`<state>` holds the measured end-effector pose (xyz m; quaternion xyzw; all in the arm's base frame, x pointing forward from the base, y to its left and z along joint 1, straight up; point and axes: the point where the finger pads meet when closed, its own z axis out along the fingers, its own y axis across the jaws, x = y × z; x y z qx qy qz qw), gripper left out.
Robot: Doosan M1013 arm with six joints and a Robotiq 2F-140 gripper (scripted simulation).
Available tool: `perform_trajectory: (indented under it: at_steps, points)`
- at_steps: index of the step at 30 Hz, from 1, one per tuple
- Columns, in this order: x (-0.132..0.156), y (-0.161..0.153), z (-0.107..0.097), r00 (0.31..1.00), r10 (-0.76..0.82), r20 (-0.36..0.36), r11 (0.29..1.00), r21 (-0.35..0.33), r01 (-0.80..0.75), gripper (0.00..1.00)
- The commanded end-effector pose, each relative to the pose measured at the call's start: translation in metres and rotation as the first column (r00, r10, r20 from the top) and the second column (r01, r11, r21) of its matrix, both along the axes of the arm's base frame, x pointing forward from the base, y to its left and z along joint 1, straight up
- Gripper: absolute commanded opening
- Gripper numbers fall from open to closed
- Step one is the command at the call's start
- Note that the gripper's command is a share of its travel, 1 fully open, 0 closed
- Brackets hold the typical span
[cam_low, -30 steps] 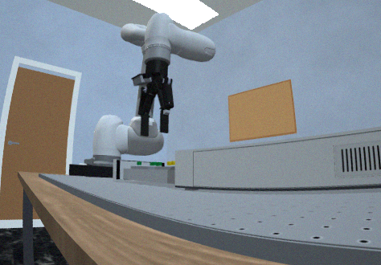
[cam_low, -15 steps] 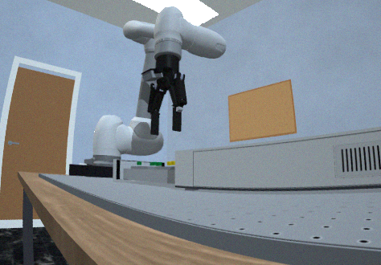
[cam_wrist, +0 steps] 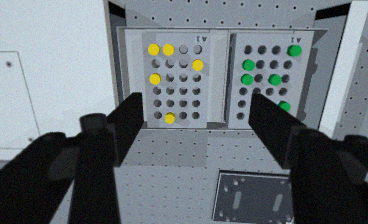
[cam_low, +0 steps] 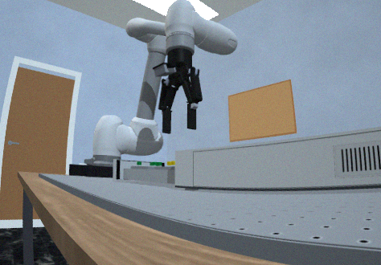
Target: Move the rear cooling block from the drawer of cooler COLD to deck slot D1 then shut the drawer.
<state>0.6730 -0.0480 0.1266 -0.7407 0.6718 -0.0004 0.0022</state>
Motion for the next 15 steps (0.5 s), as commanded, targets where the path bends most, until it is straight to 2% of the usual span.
perform_trajectory:
  at_steps: [1, 7, 15]
  points:
    - [0.009, 0.001, 0.001, 1.000, 0.000, 0.001, 1.000, 0.000, 0.000, 0.66]
    - [0.033, 0.003, 0.000, 1.000, 0.000, 0.001, 1.000, 0.000, 0.000, 0.66]
    - [0.031, 0.003, 0.000, 1.000, 0.000, 0.001, 1.000, 0.000, 0.000, 0.66]
